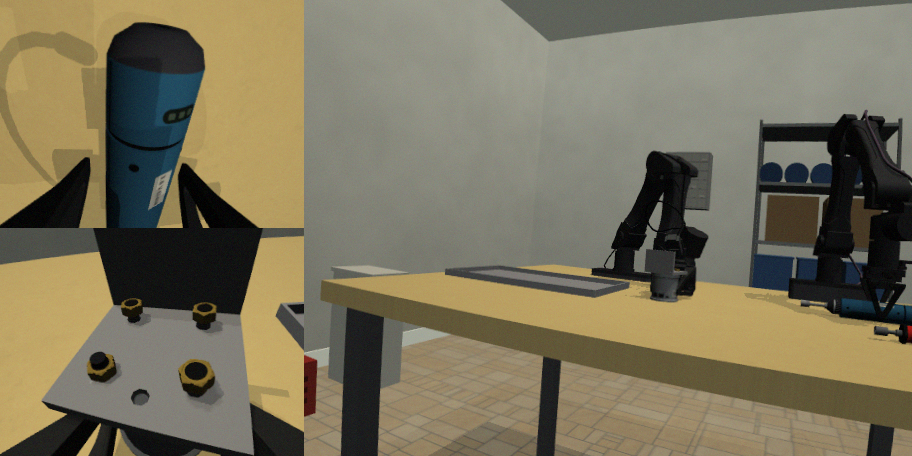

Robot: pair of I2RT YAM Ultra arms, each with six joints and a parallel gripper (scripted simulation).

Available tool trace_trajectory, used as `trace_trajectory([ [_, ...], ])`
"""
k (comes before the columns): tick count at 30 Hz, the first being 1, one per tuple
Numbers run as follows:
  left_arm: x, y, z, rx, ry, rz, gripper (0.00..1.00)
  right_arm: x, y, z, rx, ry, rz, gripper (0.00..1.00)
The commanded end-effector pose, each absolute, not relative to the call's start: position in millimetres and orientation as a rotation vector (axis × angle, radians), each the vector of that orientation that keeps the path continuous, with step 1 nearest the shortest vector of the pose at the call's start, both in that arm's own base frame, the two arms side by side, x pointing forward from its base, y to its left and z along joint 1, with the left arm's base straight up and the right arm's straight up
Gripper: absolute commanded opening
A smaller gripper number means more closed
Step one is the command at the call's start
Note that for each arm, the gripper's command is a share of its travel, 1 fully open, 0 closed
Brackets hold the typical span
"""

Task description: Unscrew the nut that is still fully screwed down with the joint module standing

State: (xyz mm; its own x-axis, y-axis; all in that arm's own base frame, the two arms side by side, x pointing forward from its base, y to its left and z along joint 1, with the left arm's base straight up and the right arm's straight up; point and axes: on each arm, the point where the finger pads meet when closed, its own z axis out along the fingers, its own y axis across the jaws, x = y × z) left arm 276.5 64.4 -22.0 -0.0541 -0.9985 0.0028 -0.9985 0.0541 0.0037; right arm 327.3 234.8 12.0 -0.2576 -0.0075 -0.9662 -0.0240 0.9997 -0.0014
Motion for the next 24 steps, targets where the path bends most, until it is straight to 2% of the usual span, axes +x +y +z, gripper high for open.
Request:
trace_trajectory([
  [1,286.0,68.9,-17.5,2.167,-2.309,0.001,0.65,329.6,237.2,9.1,-0.027,1.842,0.017,0.59],
  [24,286.4,70.1,-16.9,2.168,-2.305,-0.003,0.65,329.6,237.2,9.1,-0.027,1.842,0.017,0.59],
])
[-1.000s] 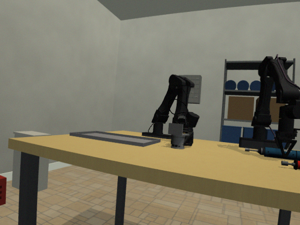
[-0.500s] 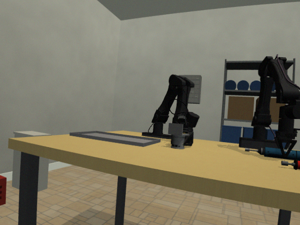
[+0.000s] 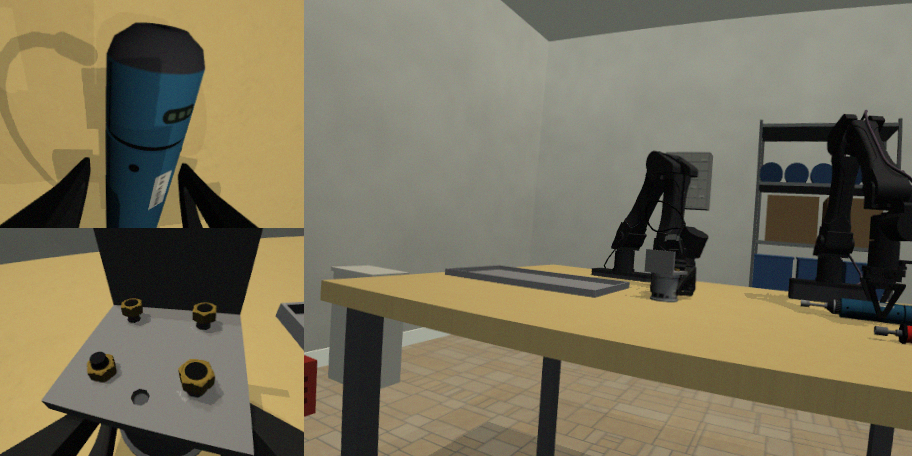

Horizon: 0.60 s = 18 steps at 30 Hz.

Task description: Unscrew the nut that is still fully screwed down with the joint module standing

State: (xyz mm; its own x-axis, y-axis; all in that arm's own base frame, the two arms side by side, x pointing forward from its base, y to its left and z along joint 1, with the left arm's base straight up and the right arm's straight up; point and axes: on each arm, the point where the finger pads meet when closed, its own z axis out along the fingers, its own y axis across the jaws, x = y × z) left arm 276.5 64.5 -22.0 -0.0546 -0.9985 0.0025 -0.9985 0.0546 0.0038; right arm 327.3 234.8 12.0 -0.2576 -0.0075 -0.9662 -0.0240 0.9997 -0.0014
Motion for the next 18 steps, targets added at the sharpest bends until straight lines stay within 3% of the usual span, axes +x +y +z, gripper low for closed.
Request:
trace_trajectory([
  [1,286.4,70.1,-16.9,2.168,-2.305,-0.003,0.65,329.6,237.2,9.1,-0.027,1.842,0.017,0.59],
  [18,286.0,70.9,-17.0,2.169,-2.300,-0.007,0.65,329.6,237.2,9.1,-0.027,1.842,0.017,0.59],
])
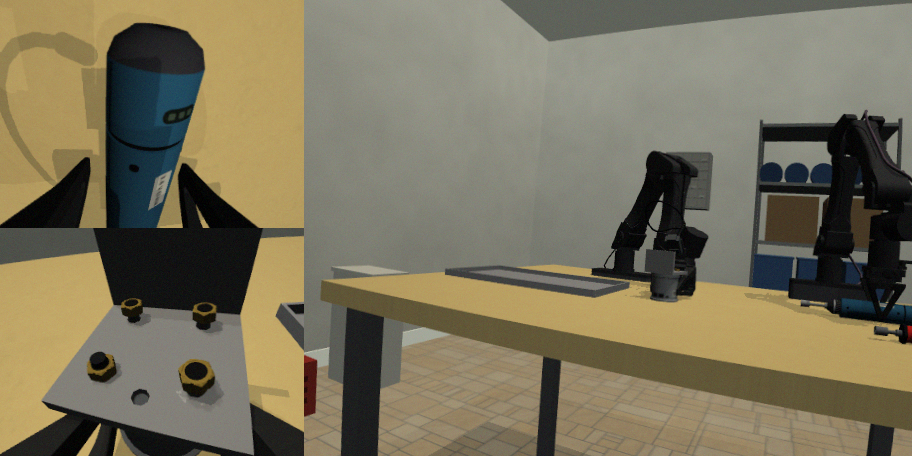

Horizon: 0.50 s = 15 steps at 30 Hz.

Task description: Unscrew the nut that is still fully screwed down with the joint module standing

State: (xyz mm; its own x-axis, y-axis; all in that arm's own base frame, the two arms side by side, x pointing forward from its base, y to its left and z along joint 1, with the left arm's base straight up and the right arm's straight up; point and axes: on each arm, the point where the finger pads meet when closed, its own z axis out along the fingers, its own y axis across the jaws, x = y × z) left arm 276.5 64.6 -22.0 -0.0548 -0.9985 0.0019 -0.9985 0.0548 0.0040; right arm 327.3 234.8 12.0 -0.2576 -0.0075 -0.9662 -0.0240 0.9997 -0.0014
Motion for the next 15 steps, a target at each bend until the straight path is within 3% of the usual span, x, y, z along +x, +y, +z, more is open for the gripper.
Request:
trace_trajectory([
  [1,286.0,70.9,-17.0,2.169,-2.300,-0.007,0.65,329.6,237.2,9.1,-0.027,1.842,0.017,0.59],
  [15,286.0,71.5,-16.7,2.171,-2.296,-0.008,0.65,329.6,237.2,9.1,-0.027,1.842,0.017,0.59],
])
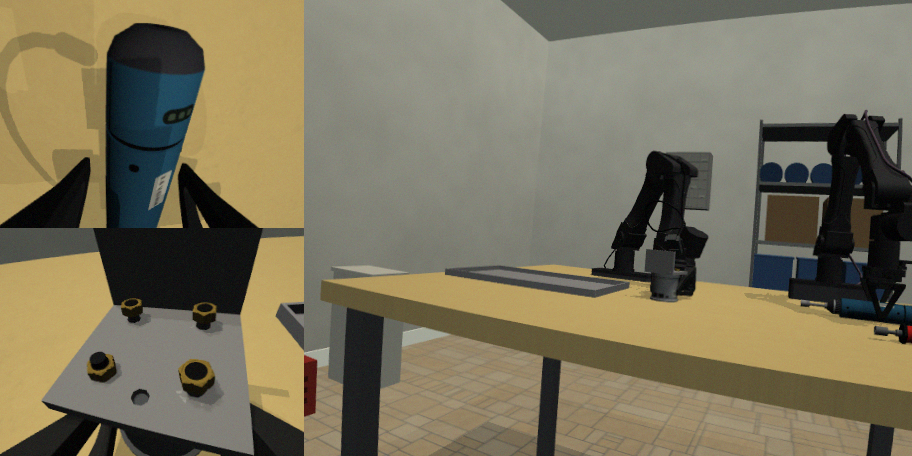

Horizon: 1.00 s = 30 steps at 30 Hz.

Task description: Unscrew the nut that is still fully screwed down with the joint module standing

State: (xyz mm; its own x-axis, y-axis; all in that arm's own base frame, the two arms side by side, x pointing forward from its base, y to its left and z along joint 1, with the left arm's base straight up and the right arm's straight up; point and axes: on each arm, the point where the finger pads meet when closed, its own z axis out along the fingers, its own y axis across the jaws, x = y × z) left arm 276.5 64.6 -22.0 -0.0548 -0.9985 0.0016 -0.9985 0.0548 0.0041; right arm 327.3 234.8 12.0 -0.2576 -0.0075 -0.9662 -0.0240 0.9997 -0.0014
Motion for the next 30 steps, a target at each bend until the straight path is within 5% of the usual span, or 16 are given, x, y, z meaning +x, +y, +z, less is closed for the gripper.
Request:
trace_trajectory([
  [1,286.0,71.5,-16.7,2.171,-2.296,-0.008,0.65,329.6,237.2,9.1,-0.027,1.842,0.017,0.59],
  [30,286.4,72.8,-16.0,2.175,-2.291,-0.009,0.65,329.6,237.2,9.1,-0.027,1.842,0.017,0.59],
])
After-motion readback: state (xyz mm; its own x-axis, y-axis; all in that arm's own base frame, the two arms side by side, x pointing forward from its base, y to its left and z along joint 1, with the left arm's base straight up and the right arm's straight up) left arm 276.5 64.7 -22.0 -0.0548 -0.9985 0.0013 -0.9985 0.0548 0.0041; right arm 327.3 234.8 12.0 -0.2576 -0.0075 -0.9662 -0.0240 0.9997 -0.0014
